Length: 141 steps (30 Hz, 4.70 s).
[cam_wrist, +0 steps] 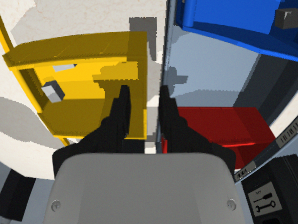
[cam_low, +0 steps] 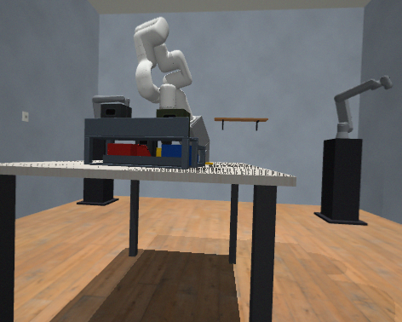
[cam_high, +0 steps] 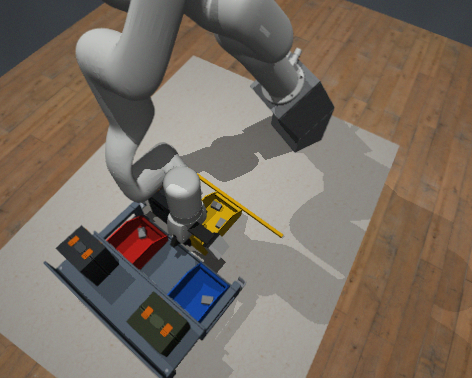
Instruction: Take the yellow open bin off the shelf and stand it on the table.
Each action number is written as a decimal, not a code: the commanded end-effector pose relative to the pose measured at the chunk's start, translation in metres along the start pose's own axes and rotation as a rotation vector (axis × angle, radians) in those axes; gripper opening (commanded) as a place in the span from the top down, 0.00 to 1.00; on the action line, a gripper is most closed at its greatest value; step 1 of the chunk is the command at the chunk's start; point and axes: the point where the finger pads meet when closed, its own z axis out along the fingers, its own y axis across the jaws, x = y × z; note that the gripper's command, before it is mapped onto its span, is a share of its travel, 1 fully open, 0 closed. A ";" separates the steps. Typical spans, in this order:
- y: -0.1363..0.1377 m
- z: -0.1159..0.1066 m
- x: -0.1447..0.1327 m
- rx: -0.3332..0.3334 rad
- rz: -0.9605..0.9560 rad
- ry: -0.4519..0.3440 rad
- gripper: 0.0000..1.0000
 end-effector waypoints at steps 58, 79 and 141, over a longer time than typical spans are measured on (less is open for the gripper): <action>0.001 -0.023 0.000 -0.002 0.000 0.001 0.67; 0.001 -0.081 0.000 -0.002 0.000 0.001 0.67; 0.001 -0.063 0.000 -0.002 0.000 0.001 0.67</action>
